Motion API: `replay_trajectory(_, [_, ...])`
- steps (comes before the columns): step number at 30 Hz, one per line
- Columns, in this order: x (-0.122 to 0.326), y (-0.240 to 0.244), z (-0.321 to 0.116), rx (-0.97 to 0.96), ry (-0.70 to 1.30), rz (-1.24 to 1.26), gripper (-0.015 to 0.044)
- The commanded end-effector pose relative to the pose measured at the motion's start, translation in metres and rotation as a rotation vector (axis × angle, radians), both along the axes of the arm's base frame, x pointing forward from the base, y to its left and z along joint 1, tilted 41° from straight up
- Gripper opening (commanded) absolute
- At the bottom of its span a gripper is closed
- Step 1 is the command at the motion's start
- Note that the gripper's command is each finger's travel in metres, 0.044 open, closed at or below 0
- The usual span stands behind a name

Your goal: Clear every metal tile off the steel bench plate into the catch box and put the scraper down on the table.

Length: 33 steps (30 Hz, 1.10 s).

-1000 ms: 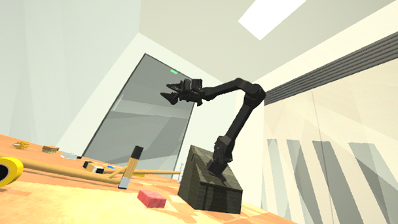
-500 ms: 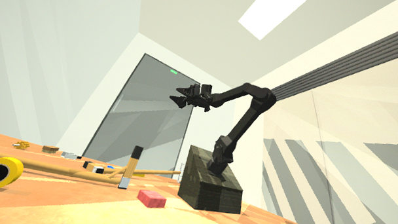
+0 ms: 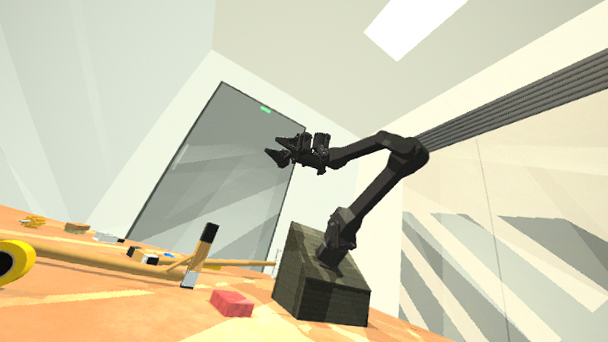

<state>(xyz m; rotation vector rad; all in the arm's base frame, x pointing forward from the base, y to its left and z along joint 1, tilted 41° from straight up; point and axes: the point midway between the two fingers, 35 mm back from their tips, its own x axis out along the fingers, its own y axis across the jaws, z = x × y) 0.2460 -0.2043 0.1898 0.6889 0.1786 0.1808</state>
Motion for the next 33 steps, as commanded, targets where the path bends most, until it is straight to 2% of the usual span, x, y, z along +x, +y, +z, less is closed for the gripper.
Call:
replay_trajectory(1, [-0.001,0.001,0.003,-0.004,-0.005,0.002,0.044])
replay_trajectory(23, [0.001,0.001,0.002,-0.003,-0.003,0.003,0.044])
replay_trajectory(33, [0.031,0.001,-0.004,0.019,0.045,0.053,0.044])
